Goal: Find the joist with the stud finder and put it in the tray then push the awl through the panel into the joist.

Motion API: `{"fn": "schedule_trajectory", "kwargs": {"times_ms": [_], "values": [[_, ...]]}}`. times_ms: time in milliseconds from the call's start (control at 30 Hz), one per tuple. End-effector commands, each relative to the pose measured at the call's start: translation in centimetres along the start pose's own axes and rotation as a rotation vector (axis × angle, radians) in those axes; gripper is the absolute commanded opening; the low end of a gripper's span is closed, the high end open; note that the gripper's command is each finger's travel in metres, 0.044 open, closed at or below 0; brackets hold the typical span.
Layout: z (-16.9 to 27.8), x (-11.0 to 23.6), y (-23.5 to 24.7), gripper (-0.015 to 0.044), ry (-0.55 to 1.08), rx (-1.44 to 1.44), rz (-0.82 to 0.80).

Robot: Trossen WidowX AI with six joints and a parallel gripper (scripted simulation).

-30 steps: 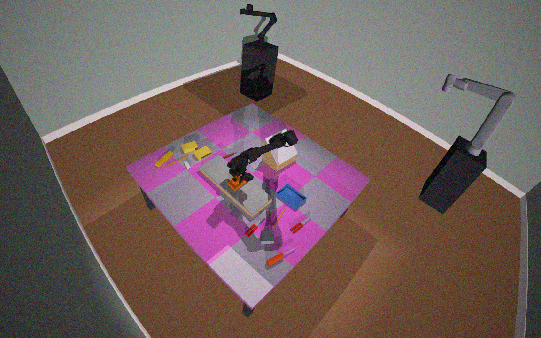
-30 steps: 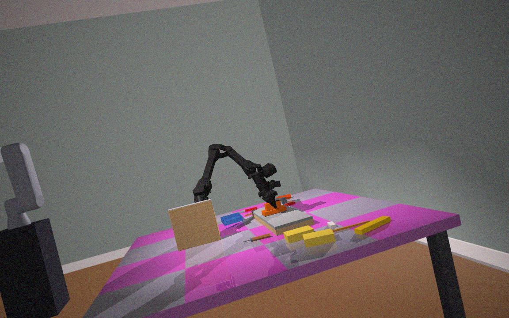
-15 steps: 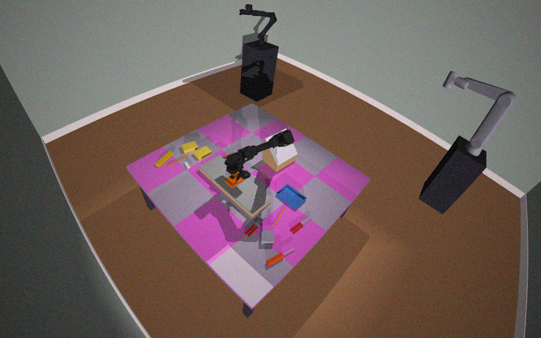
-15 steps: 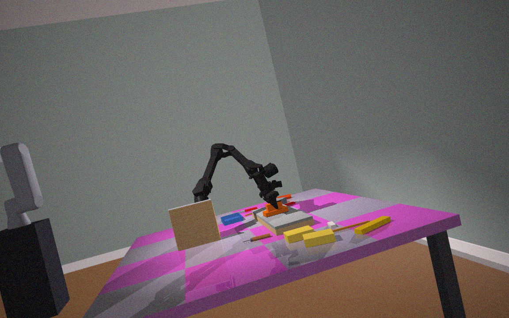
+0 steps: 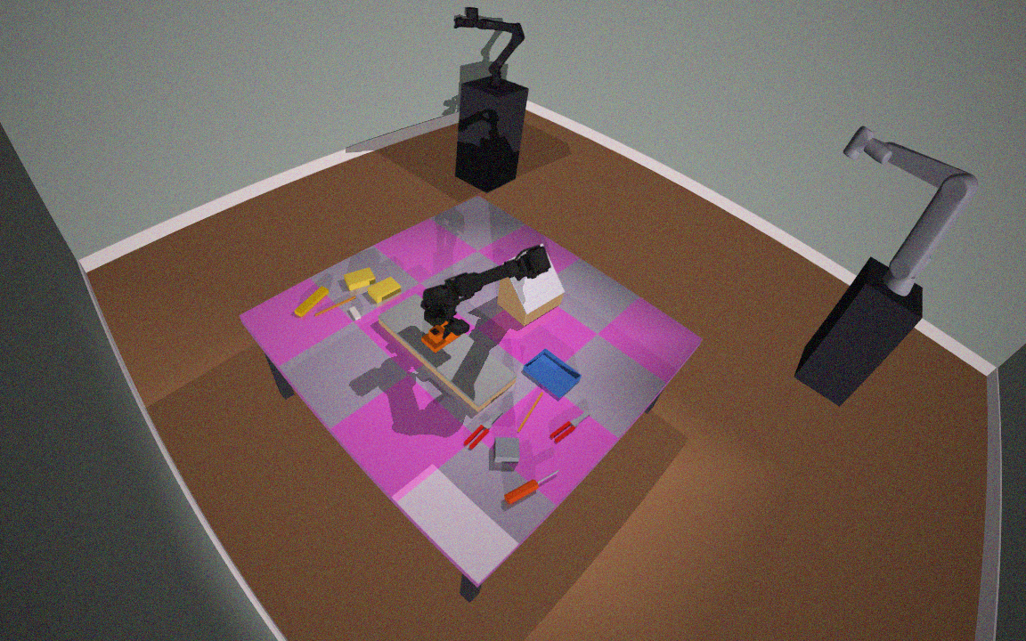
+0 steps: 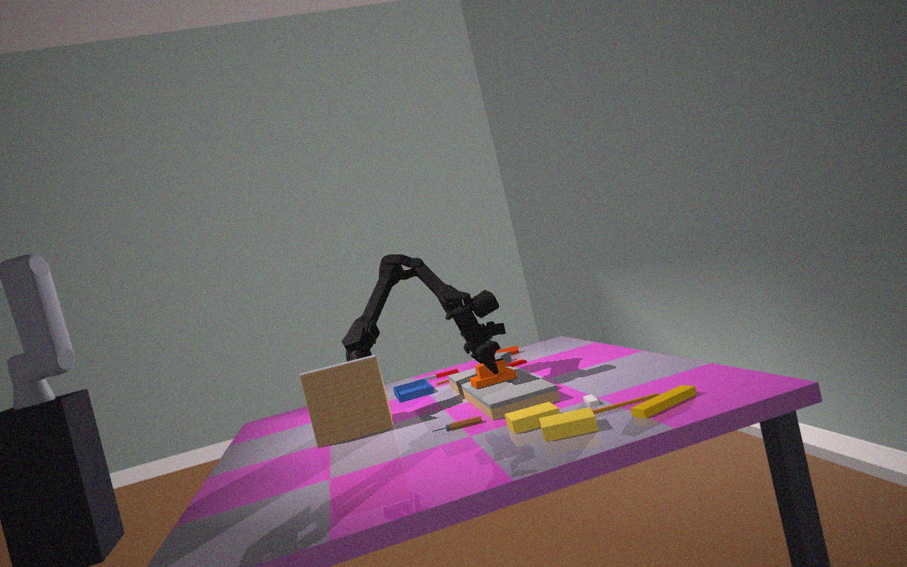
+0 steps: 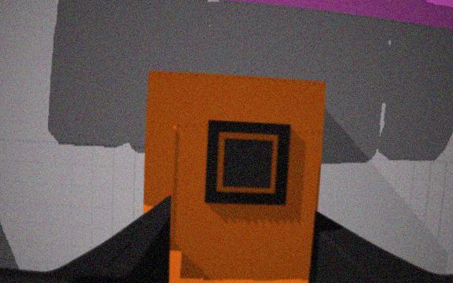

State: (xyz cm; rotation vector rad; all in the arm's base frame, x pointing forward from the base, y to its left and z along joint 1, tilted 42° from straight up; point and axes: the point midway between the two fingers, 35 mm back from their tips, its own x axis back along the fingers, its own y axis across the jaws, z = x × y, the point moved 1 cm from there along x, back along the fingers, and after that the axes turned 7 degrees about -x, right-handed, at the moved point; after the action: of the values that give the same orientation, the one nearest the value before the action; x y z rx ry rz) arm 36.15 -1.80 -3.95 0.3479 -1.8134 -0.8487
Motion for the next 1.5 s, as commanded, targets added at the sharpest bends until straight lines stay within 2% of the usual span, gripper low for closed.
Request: {"fn": "schedule_trajectory", "kwargs": {"times_ms": [0, 1467], "values": [[-0.1, 0.0, -0.8, 0.0, 0.001, 0.0, 0.001], [-1.0, 0.1, -8.5, 0.0, 0.0, 0.002, 0.005]]}}
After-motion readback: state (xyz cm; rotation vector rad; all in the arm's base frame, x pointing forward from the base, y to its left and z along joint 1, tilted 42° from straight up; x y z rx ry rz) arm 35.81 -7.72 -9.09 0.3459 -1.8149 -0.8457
